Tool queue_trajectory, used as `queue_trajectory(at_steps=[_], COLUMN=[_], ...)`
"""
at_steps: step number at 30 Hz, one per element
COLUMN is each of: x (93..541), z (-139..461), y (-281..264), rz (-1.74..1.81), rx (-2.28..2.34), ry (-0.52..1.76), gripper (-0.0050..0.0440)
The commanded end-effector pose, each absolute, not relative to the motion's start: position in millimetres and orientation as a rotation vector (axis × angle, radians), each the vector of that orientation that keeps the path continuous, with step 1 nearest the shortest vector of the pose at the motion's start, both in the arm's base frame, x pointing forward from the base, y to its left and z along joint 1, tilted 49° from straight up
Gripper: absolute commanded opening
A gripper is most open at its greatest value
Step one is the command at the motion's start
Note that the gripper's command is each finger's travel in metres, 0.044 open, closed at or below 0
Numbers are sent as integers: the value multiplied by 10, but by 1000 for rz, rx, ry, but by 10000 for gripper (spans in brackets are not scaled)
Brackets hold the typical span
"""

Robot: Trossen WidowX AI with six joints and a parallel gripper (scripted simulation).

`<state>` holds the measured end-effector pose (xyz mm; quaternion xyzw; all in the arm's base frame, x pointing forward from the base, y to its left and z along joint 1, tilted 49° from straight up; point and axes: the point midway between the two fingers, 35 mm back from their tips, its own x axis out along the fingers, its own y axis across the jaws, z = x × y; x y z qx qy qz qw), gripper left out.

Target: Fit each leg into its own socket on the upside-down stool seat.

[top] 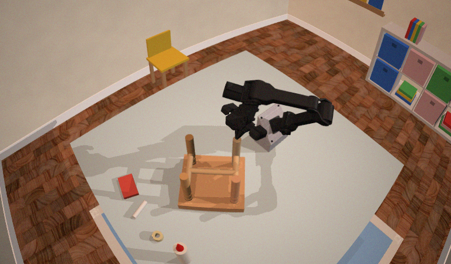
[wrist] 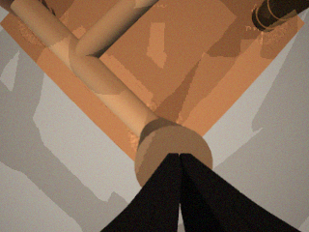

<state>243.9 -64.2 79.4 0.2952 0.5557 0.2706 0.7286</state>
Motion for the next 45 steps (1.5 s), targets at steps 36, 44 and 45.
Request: queue_trajectory(at_steps=[36, 44, 45], x=[2468, 2464, 2464], z=[983, 965, 965], y=[-859, -828, -828], rz=[595, 593, 593], rx=[651, 653, 653], ry=[1223, 1220, 1220], gripper=[0, 168, 192])
